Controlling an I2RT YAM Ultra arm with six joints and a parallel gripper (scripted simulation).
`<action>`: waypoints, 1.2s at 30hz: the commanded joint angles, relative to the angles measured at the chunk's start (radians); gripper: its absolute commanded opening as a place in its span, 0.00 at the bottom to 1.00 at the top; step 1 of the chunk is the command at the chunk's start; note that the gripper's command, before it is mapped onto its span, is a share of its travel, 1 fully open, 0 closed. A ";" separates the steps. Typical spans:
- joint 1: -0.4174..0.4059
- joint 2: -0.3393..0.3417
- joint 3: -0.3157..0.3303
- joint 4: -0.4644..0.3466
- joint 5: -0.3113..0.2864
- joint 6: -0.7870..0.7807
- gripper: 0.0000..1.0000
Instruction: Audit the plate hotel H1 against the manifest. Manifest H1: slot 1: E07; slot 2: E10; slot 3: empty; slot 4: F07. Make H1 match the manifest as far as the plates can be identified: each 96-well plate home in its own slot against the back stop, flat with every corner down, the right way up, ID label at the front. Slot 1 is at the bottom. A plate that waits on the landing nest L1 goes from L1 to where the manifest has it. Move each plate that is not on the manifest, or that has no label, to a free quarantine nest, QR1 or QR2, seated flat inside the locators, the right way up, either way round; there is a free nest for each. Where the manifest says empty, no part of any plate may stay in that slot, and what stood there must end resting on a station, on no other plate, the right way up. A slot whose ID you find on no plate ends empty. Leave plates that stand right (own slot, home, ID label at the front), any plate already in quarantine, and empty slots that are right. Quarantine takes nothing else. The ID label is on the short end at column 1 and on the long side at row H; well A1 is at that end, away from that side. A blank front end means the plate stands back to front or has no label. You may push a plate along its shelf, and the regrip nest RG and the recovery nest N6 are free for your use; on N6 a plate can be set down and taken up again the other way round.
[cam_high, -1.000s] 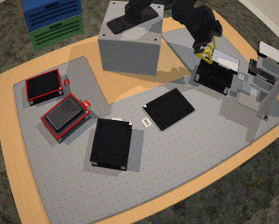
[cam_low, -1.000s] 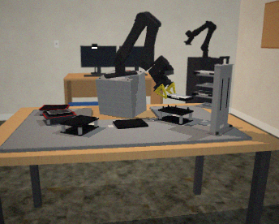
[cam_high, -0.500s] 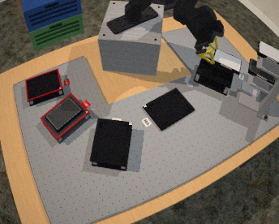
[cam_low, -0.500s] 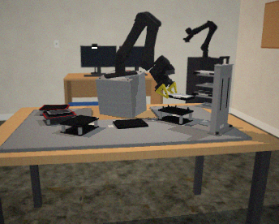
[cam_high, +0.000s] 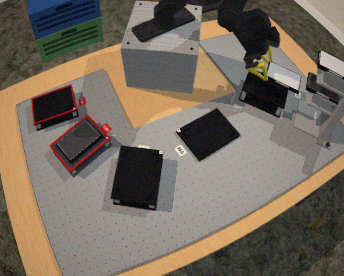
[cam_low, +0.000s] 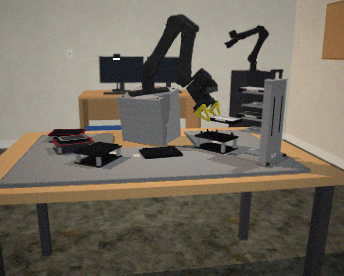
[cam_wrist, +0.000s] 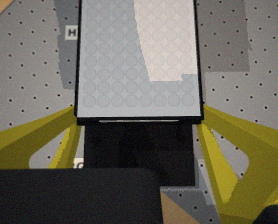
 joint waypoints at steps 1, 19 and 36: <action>-0.006 -0.007 0.031 -0.006 -0.003 -0.012 0.86; -0.026 -0.007 0.092 -0.057 -0.017 -0.027 0.86; -0.043 0.012 0.152 -0.109 -0.029 -0.038 0.86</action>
